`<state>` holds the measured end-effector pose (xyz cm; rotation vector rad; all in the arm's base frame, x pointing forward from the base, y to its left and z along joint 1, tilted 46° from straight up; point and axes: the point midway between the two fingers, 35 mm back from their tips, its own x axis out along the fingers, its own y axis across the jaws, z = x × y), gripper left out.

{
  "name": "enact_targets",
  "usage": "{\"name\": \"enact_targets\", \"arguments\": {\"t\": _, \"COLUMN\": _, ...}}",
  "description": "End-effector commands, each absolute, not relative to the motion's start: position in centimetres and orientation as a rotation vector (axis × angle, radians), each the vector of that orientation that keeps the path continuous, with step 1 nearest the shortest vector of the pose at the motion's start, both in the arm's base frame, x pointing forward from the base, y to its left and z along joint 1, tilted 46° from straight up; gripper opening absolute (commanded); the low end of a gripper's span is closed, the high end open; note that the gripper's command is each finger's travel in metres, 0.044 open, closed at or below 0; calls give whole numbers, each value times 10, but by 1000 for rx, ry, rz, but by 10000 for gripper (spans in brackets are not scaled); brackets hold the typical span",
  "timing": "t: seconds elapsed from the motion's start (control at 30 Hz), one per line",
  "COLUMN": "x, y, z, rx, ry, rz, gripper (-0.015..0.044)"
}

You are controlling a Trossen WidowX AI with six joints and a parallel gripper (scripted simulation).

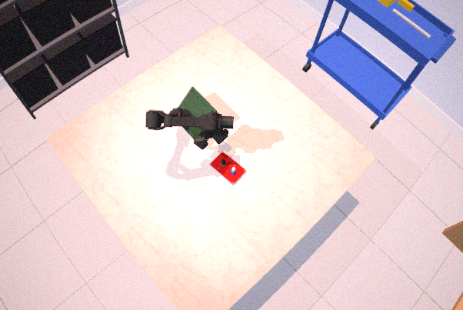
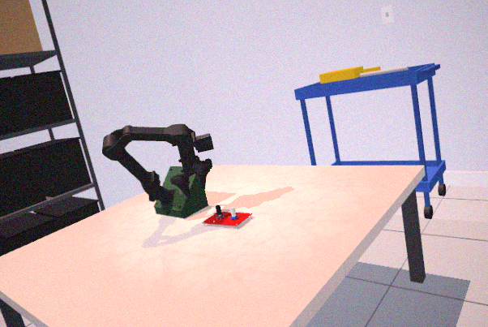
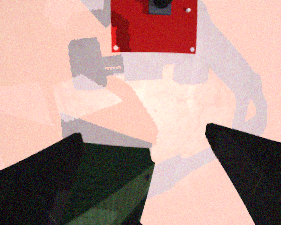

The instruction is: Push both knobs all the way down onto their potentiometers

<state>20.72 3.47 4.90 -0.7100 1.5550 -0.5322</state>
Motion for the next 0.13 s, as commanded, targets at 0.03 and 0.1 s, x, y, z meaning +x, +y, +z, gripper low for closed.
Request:
{"name": "enact_targets", "arguments": {"t": 0.03, "x": 207, "y": 35, "z": 49, "rx": -703, "ry": 1555, "rz": -535, "gripper": 440}}
{"name": "enact_targets", "arguments": {"t": 0.1, "x": 207, "y": 35, "z": 49, "rx": -703, "ry": 1555, "rz": -535, "gripper": 440}}
